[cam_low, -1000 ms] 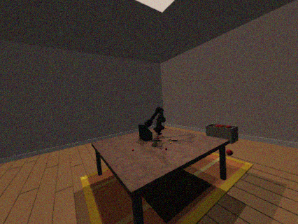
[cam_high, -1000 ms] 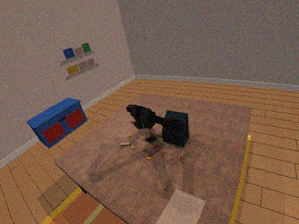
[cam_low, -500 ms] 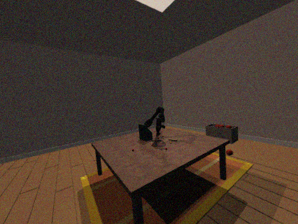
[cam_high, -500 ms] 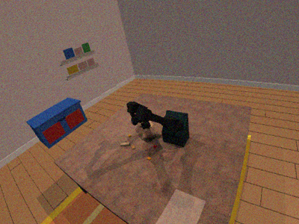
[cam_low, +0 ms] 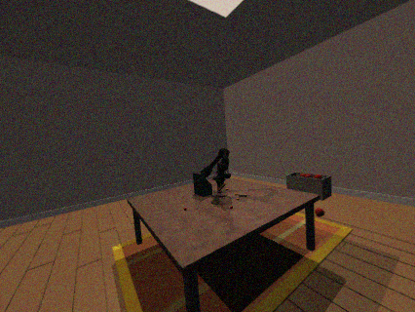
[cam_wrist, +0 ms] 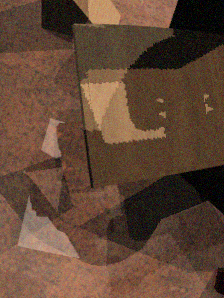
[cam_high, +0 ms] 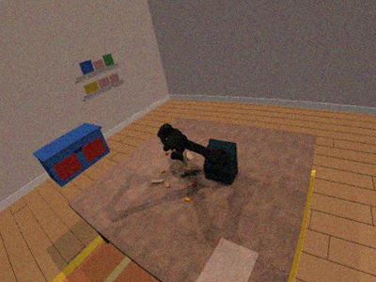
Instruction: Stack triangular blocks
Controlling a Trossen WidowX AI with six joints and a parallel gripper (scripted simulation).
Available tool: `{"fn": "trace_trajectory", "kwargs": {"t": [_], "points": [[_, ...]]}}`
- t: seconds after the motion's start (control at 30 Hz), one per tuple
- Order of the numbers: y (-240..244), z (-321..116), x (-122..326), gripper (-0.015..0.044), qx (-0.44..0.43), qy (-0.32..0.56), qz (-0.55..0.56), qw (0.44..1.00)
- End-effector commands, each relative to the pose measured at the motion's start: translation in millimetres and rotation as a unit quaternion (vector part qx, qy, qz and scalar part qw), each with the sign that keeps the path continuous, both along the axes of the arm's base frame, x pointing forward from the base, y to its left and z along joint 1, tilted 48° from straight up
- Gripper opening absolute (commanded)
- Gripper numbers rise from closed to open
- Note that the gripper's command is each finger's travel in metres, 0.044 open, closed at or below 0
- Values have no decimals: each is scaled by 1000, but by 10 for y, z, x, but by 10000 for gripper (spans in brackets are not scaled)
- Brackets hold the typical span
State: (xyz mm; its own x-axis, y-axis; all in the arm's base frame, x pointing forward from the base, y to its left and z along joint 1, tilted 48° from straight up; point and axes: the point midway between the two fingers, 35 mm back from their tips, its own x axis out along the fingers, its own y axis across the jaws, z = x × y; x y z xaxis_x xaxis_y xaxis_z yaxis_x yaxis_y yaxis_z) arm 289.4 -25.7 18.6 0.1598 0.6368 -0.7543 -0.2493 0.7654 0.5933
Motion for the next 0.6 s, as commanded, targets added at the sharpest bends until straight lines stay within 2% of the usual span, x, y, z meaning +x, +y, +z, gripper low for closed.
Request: {"fn": "trace_trajectory", "kwargs": {"t": [0.0,0.27,0.57], "points": [[-17,-1,21,0,30,45,-41,998],[-57,32,54,0,83,127,-118,981],[-126,8,51,0,82,129,-120,981]]}}
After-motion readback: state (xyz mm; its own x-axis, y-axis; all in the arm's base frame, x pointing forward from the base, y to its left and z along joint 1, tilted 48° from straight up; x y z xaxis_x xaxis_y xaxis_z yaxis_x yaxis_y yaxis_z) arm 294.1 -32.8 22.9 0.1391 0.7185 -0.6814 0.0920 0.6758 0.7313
